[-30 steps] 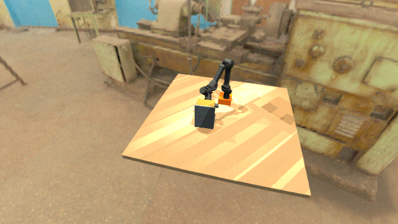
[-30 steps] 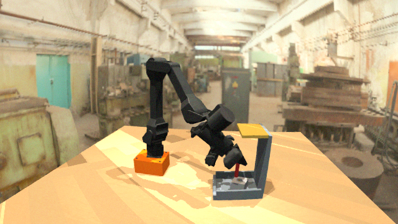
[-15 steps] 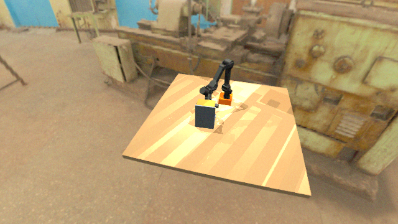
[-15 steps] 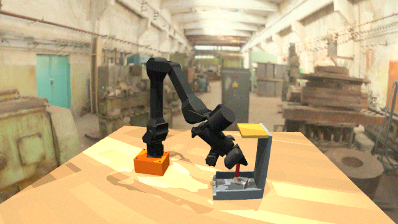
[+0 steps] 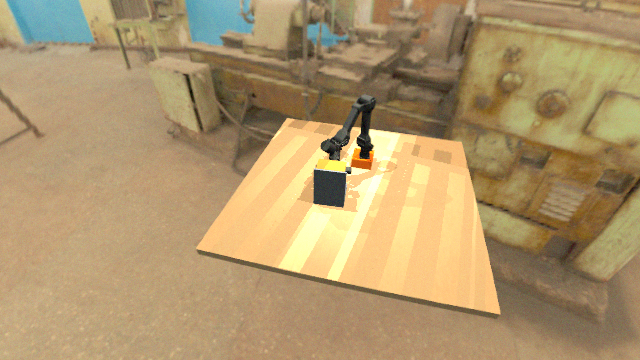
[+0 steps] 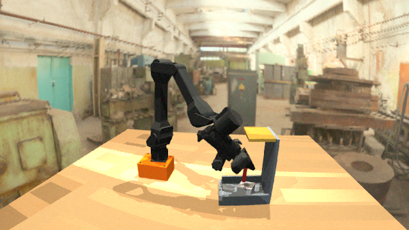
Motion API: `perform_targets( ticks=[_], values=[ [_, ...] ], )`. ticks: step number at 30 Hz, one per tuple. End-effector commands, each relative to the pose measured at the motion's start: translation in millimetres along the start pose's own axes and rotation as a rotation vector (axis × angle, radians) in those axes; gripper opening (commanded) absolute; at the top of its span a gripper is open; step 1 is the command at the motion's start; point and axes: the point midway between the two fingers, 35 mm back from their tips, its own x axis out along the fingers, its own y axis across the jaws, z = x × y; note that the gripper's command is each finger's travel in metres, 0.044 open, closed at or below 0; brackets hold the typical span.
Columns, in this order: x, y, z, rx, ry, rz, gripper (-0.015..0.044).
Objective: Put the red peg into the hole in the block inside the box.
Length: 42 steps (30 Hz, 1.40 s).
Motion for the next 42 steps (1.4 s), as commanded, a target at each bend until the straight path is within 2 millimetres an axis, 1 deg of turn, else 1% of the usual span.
perform_targets(
  ticks=[1, 42],
  values=[
    [0.1, 2.8, -4.1, 0.0, 0.008, 0.008, 0.0],
    [3.7, 7.2, -7.3, -0.001, 0.008, 0.008, 0.0]
  ],
)
